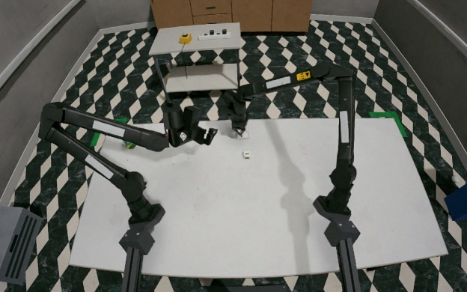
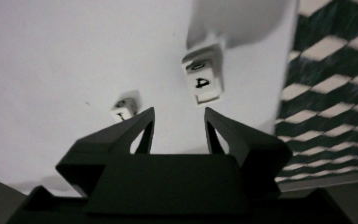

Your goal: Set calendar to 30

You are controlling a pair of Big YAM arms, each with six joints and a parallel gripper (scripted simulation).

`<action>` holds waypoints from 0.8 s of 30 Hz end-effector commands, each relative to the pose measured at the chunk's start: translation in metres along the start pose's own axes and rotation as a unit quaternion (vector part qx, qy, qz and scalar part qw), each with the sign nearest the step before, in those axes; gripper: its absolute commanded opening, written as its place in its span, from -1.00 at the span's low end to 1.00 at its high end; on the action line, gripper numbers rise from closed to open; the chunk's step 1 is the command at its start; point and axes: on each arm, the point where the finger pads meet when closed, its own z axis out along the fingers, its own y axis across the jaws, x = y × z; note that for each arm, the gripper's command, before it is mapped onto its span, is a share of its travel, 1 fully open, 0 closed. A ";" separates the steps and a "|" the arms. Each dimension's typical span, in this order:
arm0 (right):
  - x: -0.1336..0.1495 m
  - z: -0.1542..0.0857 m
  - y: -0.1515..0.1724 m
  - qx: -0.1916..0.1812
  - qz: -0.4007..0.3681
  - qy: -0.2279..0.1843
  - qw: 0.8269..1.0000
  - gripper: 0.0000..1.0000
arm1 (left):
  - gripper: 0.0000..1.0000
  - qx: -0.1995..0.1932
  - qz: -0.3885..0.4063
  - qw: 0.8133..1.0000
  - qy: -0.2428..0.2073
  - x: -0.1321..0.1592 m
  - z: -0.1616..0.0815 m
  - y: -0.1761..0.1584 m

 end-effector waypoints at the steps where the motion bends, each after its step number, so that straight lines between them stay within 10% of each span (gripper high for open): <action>1: -0.001 -0.013 -0.009 0.011 0.111 -0.016 0.994 0.06 | 1.00 0.001 -0.001 1.000 0.001 -0.002 0.001 -0.002; 19: 0.016 0.005 0.039 0.006 0.412 -0.029 0.911 0.06 | 1.00 0.001 -0.001 1.000 0.001 -0.002 0.001 -0.002; 24: 0.027 0.013 0.054 0.002 0.515 -0.031 0.857 0.06 | 1.00 0.001 -0.001 1.000 0.001 -0.002 0.001 -0.002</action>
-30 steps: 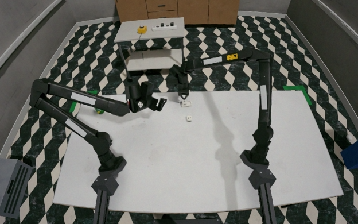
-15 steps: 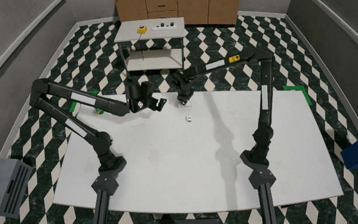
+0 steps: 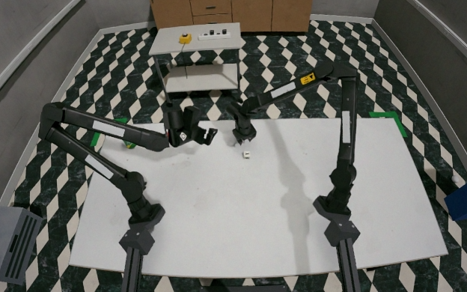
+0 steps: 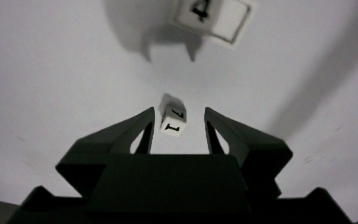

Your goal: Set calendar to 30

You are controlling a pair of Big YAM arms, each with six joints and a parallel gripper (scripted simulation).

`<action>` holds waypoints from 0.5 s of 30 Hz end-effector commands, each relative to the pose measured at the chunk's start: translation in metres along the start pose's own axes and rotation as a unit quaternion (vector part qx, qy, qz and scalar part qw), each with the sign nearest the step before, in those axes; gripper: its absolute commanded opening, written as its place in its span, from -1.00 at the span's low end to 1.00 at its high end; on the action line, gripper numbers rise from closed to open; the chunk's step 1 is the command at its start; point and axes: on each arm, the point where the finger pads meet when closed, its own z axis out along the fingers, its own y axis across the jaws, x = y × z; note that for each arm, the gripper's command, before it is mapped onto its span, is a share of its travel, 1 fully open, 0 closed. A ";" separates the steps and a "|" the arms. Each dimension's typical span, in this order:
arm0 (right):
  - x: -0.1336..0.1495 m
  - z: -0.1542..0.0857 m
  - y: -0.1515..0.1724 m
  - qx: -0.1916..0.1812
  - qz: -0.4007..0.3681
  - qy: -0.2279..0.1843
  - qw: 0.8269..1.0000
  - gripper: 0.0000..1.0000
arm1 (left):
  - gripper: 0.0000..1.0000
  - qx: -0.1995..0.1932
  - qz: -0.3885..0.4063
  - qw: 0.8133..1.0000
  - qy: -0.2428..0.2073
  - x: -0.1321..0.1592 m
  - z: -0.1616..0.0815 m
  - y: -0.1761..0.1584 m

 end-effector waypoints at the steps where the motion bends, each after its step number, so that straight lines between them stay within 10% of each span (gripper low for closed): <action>1: 0.014 -0.003 0.012 -0.002 0.113 -0.008 0.994 0.06 | 1.00 0.001 -0.001 1.000 0.001 -0.002 0.001 -0.002; 15: 0.042 0.009 0.012 -0.003 0.212 -0.002 0.977 0.06 | 1.00 0.001 -0.001 1.000 0.001 -0.002 0.001 -0.002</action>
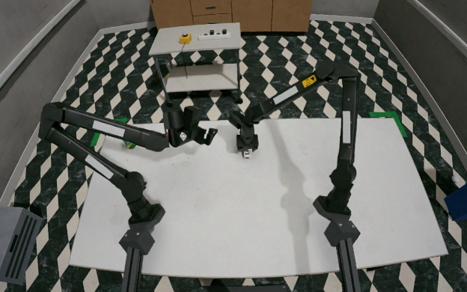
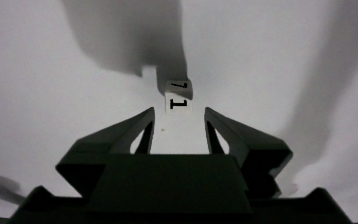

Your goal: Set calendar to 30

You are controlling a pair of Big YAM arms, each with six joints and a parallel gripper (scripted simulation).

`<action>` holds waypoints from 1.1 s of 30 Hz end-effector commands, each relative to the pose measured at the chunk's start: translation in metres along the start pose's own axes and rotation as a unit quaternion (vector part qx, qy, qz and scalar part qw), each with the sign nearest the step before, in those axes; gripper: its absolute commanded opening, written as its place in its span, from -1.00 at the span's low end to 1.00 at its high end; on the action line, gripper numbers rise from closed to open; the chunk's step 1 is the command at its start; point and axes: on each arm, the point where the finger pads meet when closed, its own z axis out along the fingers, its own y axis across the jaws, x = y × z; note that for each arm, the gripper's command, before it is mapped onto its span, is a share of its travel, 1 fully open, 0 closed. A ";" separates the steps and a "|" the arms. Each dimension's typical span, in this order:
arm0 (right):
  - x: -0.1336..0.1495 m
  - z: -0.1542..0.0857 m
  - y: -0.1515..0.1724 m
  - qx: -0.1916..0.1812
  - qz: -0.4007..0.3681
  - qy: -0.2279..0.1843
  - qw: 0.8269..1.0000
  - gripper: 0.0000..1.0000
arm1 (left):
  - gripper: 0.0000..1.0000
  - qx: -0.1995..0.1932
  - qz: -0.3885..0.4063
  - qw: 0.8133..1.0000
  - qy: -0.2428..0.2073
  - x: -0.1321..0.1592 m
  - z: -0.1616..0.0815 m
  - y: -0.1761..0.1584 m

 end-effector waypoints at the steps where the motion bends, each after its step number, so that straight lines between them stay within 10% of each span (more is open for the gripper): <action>1: -0.002 -0.003 0.006 -0.006 0.017 -0.007 1.000 0.06 | 1.00 0.001 -0.001 1.000 0.001 -0.002 0.001 -0.002; 33: -0.009 0.025 0.009 -0.008 0.017 -0.010 1.000 0.06 | 1.00 0.001 -0.001 1.000 0.001 -0.002 0.001 -0.002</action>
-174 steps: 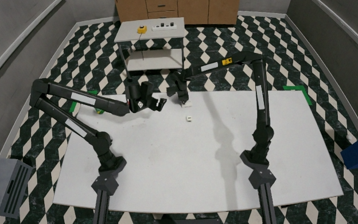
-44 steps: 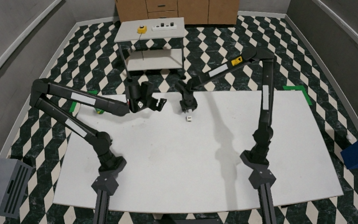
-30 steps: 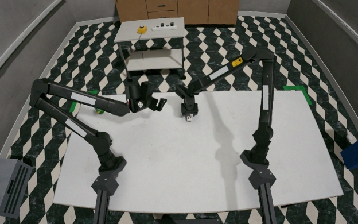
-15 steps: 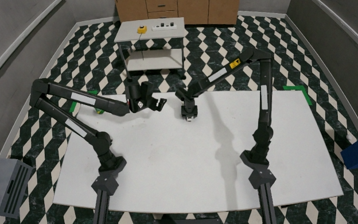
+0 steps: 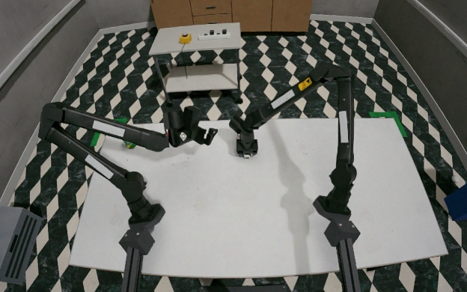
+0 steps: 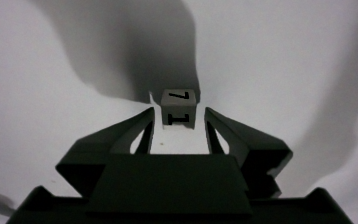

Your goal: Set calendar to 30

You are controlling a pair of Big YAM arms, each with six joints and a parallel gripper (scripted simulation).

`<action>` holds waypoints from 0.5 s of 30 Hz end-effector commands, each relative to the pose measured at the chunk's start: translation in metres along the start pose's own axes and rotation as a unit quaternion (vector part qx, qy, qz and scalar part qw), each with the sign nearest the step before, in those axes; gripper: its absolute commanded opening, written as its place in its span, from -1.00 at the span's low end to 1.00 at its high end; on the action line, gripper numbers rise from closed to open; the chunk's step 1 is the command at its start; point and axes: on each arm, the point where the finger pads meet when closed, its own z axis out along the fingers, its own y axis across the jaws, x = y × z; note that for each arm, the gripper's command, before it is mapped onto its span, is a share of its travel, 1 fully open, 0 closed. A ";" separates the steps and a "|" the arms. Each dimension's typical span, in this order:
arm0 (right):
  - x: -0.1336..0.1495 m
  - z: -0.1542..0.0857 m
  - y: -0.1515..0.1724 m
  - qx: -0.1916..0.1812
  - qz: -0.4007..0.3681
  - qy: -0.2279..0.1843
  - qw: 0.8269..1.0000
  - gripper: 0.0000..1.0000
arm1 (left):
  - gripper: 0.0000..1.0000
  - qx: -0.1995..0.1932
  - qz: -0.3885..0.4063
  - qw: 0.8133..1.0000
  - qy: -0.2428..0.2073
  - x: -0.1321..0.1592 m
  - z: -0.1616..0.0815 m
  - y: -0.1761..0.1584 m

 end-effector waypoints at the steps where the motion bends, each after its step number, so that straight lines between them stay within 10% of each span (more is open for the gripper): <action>1: -0.013 -0.007 0.009 -0.012 0.002 -0.011 1.000 0.06 | 1.00 0.001 -0.001 1.000 0.001 -0.002 0.001 -0.002; 15: -0.012 -0.011 0.004 -0.013 0.005 -0.013 1.000 -0.36 | 1.00 0.001 -0.001 1.000 0.001 -0.002 0.001 -0.002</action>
